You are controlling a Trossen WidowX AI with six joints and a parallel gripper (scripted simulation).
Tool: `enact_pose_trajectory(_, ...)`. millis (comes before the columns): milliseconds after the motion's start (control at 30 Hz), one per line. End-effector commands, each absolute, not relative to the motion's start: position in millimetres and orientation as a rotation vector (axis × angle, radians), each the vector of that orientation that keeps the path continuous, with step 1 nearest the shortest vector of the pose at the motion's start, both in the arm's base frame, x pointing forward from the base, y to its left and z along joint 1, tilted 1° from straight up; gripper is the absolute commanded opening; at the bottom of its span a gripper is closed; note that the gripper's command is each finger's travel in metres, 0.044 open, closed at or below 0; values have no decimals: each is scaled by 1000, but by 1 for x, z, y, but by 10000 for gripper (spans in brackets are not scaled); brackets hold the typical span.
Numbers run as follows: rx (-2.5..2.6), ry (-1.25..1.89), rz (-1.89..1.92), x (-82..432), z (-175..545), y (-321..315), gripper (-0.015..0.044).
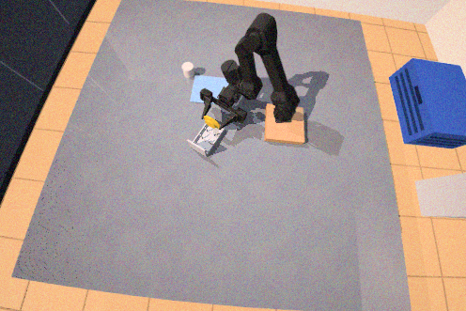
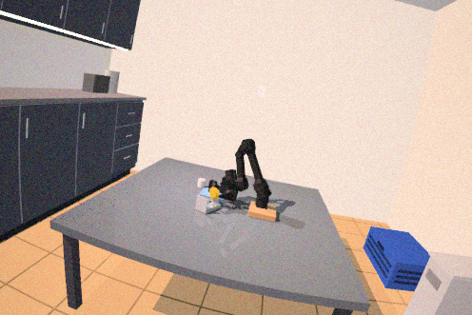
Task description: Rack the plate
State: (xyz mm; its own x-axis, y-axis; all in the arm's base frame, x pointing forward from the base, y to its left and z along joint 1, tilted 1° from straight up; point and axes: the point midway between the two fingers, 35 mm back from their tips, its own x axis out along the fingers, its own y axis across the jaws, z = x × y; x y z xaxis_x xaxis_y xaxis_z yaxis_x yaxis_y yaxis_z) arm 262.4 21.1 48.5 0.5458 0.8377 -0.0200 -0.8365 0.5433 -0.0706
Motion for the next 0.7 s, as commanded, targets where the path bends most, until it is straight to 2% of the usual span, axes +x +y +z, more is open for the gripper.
enact_pose_trajectory(0, -79, -12, 991, 262, 41, 25, 0)
enact_pose_trajectory(233, -81, -9, 994, 262, 21, 25, 0)
enact_pose_trajectory(667, -71, -5, 995, 261, 25, 25, 0)
